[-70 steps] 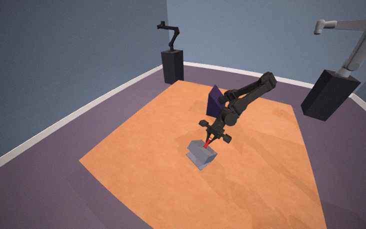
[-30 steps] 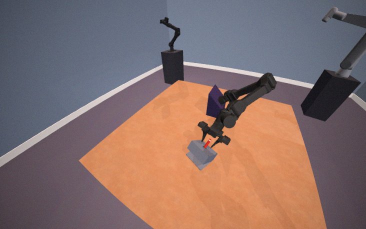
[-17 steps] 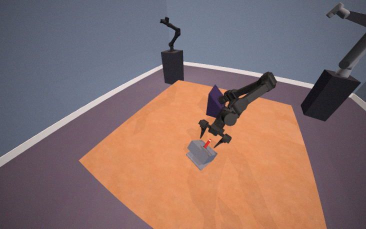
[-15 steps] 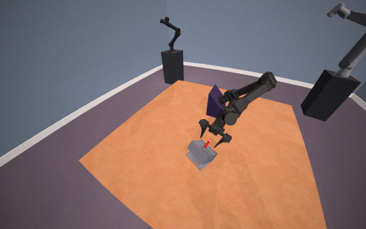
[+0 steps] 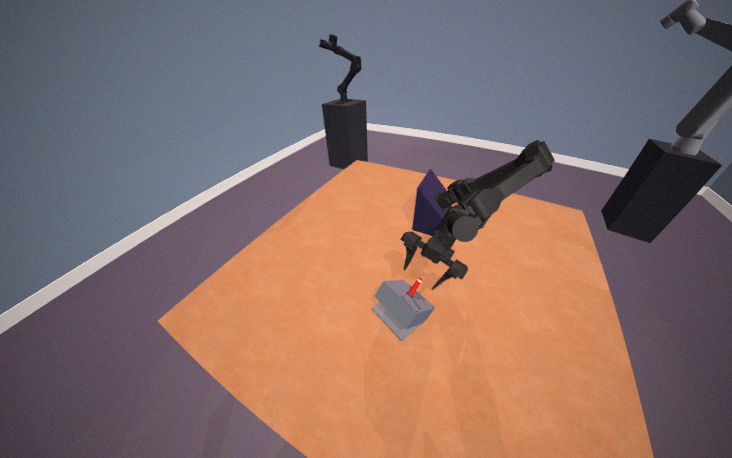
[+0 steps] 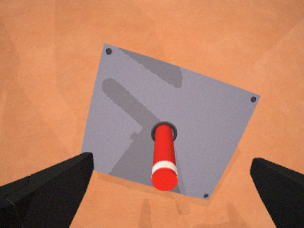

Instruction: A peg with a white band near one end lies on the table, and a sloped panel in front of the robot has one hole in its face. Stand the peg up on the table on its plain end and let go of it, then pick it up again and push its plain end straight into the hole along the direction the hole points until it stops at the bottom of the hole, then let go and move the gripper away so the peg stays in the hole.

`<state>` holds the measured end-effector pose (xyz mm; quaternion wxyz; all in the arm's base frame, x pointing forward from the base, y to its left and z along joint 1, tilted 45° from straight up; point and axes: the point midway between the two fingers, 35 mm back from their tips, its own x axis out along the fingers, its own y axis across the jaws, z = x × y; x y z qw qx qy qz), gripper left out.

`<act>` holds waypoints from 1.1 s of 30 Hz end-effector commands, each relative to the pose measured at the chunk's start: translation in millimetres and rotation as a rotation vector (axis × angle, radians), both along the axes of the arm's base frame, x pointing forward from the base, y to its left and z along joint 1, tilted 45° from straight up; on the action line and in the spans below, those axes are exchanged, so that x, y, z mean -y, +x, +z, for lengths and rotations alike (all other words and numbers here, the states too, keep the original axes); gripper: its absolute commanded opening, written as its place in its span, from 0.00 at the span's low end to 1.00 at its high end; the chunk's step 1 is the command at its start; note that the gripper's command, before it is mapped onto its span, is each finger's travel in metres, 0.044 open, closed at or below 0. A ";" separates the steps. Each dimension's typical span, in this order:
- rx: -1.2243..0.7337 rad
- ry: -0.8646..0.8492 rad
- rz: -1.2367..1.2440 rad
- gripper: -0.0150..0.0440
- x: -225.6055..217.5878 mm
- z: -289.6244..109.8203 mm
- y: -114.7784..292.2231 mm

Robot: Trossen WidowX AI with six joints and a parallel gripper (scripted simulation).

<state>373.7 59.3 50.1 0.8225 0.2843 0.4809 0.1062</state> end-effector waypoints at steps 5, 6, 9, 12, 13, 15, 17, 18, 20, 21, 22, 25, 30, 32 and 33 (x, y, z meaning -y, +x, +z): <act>0.004 0.000 0.002 1.00 6.4 11.3 -6.0; 0.004 0.000 0.002 1.00 7.1 12.4 -6.7; 0.004 0.000 0.002 1.00 9.4 15.6 -8.8; 0.003 -0.001 0.001 1.00 11.6 18.7 -11.0; 0.003 -0.001 0.001 1.00 12.3 19.8 -11.7; 0.003 -0.001 0.001 1.00 13.8 21.9 -13.2; 0.003 -0.001 0.000 1.00 15.3 23.9 -14.7; 0.003 -0.001 0.000 1.00 16.1 25.0 -15.5; 0.002 -0.001 0.000 1.00 17.6 27.0 -17.1; 0.002 -0.001 0.000 1.00 18.3 28.1 -17.9; 0.002 -0.001 -0.001 1.00 19.1 29.1 -18.7; 0.002 -0.001 -0.001 1.00 21.3 32.1 -21.1; 0.001 -0.001 -0.002 1.00 25.2 37.0 -25.3; 0.001 -0.001 -0.003 1.00 26.8 38.8 -27.2; 0.001 -0.001 -0.003 1.00 27.7 39.7 -28.1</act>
